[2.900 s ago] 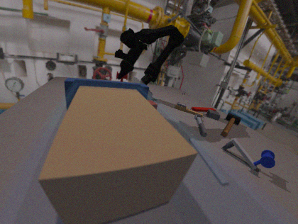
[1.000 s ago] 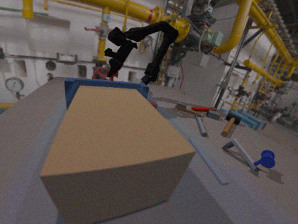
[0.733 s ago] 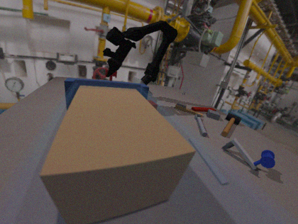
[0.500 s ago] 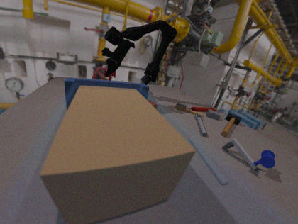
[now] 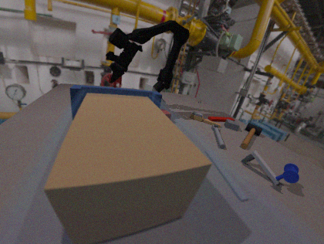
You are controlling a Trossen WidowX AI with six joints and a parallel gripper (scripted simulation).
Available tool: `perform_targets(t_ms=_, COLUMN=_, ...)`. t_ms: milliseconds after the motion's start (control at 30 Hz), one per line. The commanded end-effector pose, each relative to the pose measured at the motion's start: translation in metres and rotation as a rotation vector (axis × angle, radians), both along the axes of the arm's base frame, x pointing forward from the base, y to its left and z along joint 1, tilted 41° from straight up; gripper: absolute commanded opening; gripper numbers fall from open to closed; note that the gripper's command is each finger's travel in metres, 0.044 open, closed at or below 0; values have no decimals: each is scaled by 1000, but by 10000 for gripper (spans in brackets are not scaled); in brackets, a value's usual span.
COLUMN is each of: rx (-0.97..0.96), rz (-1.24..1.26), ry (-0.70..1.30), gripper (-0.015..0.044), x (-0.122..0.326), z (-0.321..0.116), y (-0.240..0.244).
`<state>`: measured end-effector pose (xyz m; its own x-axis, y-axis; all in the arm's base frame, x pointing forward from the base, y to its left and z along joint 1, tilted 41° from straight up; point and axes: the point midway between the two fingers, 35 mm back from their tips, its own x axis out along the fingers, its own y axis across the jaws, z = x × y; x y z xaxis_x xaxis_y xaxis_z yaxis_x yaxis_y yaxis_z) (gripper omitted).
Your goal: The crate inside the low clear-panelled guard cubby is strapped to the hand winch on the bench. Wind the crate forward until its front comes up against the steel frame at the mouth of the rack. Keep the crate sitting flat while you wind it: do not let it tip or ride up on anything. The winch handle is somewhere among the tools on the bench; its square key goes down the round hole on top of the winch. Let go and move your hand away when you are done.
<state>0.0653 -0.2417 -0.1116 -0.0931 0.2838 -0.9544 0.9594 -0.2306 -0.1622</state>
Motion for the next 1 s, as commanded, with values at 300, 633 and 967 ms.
perform_targets(t_ms=300, rx=-10, rz=6, ry=-4, gripper=0, x=4, z=-16, y=-19)
perform_targets(t_ms=633, rx=-12, rz=6, ry=-4, gripper=0, x=10, z=-29, y=-35)
perform_targets(t_ms=967, rx=-12, rz=6, ry=-5, gripper=0, x=14, z=-35, y=-42)
